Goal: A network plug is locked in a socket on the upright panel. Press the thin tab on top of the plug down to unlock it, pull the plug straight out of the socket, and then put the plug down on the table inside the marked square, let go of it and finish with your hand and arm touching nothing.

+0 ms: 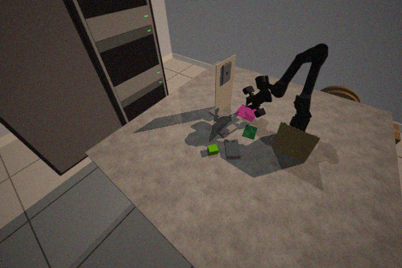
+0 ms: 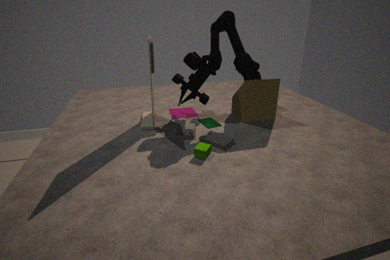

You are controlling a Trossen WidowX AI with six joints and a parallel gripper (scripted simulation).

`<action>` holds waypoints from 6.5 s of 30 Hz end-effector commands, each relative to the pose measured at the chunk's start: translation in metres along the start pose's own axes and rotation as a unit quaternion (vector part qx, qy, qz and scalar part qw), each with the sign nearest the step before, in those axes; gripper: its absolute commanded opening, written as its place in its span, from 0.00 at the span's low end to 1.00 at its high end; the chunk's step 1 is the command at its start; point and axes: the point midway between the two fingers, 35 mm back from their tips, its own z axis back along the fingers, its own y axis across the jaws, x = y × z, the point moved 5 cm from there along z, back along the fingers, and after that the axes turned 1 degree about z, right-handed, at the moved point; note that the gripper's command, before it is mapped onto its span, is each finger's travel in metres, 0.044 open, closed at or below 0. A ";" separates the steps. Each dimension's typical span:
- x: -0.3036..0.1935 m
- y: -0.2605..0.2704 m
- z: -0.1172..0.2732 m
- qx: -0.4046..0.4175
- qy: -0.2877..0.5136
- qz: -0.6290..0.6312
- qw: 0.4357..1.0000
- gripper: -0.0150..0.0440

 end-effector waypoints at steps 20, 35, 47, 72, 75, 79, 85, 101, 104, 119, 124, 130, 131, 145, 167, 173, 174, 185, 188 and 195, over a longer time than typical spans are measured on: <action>0.000 -0.017 -0.015 -0.006 0.002 0.008 1.000 0.25; 0.002 -0.019 -0.021 -0.005 0.001 0.009 1.000 0.25; 0.004 -0.020 -0.024 -0.005 0.001 0.009 1.000 0.25; 0.003 -0.018 -0.015 -0.004 0.001 0.006 1.000 0.52; 0.003 -0.018 -0.012 -0.004 0.001 0.006 1.000 0.52; 0.002 -0.018 -0.008 -0.004 0.001 0.006 1.000 0.52; 0.002 -0.018 -0.002 -0.005 0.001 0.007 1.000 0.52; -0.001 -0.014 0.009 -0.007 0.003 0.006 1.000 0.52; -0.002 -0.012 0.011 -0.008 0.004 0.006 1.000 0.52; -0.004 -0.002 0.022 -0.010 0.005 0.005 1.000 0.52; -0.005 0.001 0.026 -0.010 0.006 0.005 1.000 0.52; -0.005 0.004 0.031 -0.011 0.006 0.005 1.000 0.52; -0.005 0.005 0.032 -0.011 0.006 0.005 1.000 0.52; -0.005 0.012 0.044 -0.011 0.006 0.005 1.000 0.52; -0.002 0.023 0.066 -0.008 0.004 0.007 1.000 0.52; -0.001 0.025 0.072 -0.007 0.003 0.007 1.000 0.52; -0.001 0.025 0.073 -0.006 0.003 0.007 1.000 0.52; -0.007 0.037 0.086 -0.017 0.009 0.011 1.000 0.52; -0.008 0.042 0.092 -0.019 0.010 0.010 1.000 0.52; -0.009 0.055 0.109 -0.020 0.011 0.008 1.000 0.52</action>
